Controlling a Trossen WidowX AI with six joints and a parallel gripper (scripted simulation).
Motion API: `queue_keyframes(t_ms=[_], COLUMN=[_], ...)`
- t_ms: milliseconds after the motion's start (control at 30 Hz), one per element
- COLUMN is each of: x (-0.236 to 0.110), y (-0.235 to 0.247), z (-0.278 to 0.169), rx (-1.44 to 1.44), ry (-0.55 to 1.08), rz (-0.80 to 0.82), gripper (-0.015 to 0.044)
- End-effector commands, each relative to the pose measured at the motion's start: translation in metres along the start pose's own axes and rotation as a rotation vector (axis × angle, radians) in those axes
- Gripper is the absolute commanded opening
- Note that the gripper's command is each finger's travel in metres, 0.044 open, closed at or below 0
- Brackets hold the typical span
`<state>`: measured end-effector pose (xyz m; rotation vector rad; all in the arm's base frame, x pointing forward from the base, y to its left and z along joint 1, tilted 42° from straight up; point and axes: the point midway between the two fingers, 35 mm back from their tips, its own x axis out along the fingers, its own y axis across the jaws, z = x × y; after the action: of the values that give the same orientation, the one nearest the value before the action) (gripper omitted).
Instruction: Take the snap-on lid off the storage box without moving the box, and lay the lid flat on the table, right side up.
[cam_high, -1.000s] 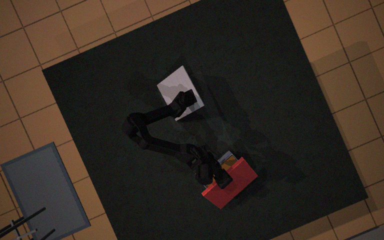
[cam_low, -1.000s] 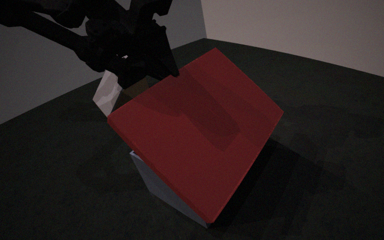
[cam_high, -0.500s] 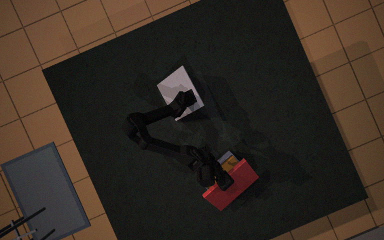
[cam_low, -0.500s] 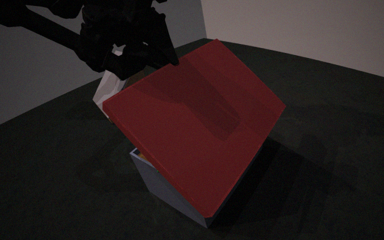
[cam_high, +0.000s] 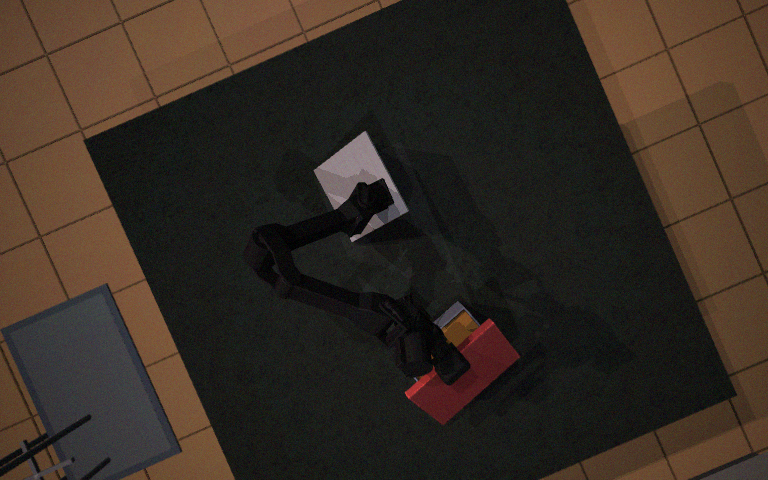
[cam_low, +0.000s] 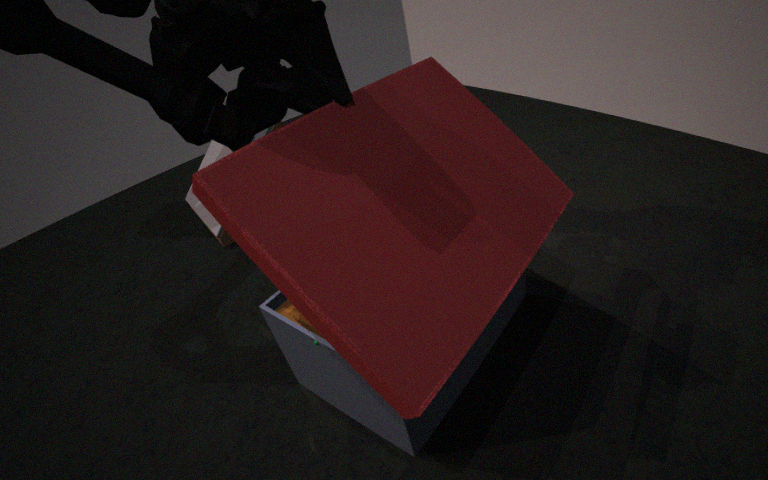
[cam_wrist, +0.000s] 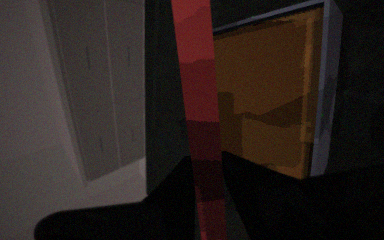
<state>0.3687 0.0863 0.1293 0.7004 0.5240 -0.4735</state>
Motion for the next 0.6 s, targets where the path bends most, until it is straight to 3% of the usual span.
queue_keyframes(t_ms=[0,567], x=[-0.006,-0.006], y=[0.010,0.003], z=[0.001,-0.023], rx=[0.007,0.008], ry=[-0.003,-0.002], rz=[0.017,0.017], gripper=[0.0000,0.0000])
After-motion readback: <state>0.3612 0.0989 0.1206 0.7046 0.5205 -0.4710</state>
